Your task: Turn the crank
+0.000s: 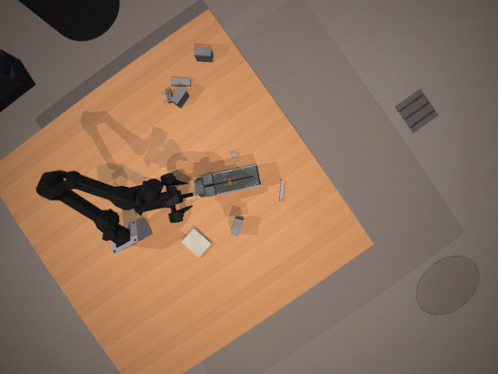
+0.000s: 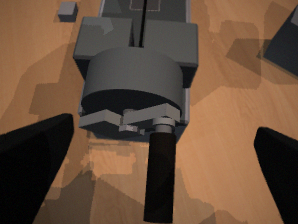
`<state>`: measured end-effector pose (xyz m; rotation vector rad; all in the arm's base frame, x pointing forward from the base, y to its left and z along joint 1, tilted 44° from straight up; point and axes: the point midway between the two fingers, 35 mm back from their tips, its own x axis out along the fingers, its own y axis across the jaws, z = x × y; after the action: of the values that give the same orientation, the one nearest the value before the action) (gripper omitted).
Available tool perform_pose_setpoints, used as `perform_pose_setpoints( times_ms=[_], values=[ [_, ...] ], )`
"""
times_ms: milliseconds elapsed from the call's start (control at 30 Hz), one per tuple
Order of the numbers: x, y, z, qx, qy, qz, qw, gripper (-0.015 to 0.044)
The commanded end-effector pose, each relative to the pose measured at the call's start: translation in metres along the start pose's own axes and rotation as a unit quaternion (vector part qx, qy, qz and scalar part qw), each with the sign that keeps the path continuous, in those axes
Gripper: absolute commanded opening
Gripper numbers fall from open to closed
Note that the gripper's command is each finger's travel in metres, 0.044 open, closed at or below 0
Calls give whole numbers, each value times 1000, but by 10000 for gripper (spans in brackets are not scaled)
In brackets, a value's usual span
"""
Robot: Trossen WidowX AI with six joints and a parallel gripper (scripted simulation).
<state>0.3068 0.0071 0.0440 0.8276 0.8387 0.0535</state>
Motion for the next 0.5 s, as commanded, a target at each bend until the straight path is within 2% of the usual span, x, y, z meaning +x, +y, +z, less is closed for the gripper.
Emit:
perform_pose_setpoints(
  times_ms=[0,467],
  values=[
    [5,-1,-5,2,1,-2,1000,440],
    [22,-1,-21,2,2,-2,1000,440]
  ],
)
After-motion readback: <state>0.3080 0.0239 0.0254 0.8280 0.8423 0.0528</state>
